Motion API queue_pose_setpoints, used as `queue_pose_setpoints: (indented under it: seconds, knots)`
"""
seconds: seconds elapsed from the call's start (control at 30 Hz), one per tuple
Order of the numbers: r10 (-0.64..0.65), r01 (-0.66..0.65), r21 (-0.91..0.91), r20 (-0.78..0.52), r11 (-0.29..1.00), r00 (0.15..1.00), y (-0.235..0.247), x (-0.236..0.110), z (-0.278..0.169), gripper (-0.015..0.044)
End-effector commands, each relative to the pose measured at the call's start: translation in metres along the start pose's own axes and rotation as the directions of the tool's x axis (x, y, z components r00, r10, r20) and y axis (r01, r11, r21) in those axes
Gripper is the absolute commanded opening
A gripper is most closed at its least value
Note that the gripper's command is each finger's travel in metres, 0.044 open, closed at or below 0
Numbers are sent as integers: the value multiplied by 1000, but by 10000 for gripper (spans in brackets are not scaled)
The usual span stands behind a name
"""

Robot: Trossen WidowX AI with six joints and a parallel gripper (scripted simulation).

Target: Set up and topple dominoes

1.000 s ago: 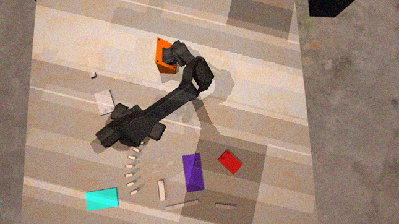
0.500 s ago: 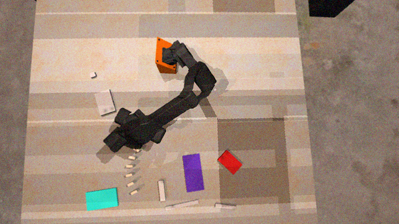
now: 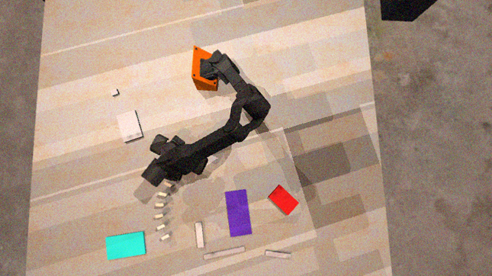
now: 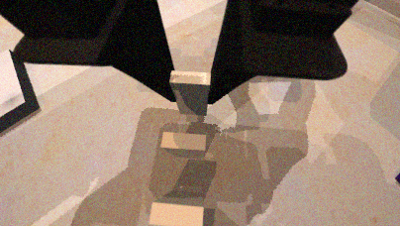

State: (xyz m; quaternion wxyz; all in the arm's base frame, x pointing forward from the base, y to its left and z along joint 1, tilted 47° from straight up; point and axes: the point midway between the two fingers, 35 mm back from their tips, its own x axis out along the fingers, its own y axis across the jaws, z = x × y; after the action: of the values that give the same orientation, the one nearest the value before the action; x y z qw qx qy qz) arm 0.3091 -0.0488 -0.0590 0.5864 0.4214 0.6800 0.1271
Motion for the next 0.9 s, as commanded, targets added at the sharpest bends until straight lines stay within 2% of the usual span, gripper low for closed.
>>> queue_pose_setpoints:
  seconds: [0.0, 0.27, 0.67, 0.7, 0.8, 0.87]
  knots:
    - [7, -7, 4, 6, 1000, 1000, 0, 4, 0, 107]
    - [7, -7, 4, 6, 1000, 1000, 0, 4, 0, 107]
    - [7, -7, 4, 6, 1000, 1000, 0, 4, 0, 422]
    - [7, -7, 4, 6, 1000, 1000, 0, 4, 0, 440]
    - [6, -6, 4, 7, 1000, 1000, 0, 1, 1, 440]
    - [2, -2, 4, 9, 1000, 1000, -1, -19, 5, 440]
